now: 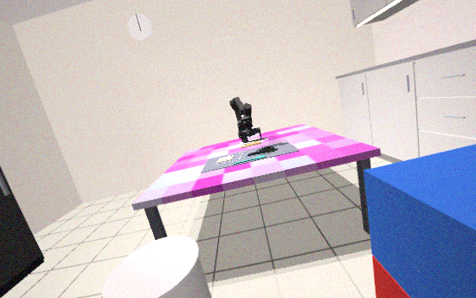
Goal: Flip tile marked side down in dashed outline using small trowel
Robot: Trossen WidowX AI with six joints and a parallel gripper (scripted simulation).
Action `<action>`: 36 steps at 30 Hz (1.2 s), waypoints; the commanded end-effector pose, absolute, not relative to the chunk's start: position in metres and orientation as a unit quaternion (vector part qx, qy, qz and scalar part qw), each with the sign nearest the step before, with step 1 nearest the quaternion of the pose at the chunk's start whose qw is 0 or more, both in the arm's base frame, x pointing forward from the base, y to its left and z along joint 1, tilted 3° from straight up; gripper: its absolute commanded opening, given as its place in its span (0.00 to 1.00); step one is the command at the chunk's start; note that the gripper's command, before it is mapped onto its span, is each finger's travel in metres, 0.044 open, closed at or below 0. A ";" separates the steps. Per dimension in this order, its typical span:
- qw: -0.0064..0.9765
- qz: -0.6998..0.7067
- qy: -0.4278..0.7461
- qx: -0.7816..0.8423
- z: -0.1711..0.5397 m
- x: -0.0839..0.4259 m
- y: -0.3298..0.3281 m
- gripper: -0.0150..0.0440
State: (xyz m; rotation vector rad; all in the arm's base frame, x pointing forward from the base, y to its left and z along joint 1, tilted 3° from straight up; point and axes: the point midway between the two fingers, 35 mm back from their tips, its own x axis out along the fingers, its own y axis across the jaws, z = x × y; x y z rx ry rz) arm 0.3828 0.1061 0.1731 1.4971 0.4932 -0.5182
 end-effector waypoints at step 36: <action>0.683 -0.249 0.230 0.646 0.166 0.412 0.039 0.25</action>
